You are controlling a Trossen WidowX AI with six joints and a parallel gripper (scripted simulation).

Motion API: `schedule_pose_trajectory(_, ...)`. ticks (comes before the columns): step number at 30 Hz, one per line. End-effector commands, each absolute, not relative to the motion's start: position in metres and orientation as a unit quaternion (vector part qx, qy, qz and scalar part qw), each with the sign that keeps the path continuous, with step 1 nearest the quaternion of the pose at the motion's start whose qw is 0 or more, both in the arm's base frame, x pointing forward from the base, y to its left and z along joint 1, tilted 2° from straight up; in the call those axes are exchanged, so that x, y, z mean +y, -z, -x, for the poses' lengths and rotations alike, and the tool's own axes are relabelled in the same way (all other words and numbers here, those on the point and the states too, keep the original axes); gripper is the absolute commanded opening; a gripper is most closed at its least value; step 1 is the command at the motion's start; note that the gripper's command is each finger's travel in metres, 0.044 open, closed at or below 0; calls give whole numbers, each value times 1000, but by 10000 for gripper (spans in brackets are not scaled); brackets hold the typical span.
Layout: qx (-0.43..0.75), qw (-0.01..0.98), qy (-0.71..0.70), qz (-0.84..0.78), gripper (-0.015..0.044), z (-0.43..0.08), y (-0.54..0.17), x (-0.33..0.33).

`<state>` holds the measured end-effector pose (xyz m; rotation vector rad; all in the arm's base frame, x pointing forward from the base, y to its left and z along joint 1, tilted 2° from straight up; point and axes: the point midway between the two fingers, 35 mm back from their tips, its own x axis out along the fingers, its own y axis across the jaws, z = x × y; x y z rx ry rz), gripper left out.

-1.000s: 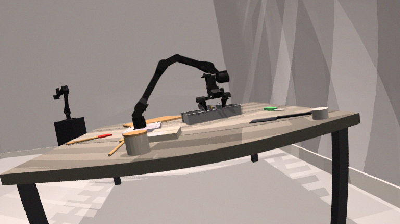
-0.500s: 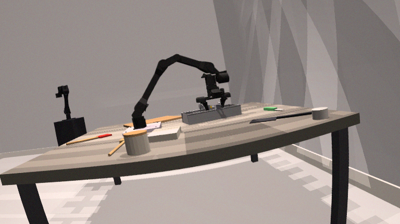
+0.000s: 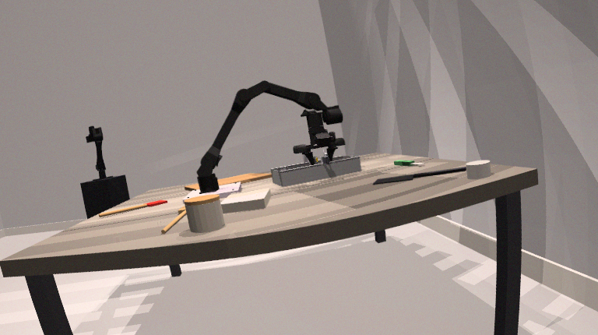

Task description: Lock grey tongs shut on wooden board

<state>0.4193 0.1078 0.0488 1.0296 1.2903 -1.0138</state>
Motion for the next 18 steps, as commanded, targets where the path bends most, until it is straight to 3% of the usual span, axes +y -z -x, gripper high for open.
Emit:
schedule_pose_trajectory(1, 549, 567, 431, -438, 247, -419, -49, 108)
schedule_pose_trajectory(18, 549, 567, 431, -438, 133, -419, -49, 108)
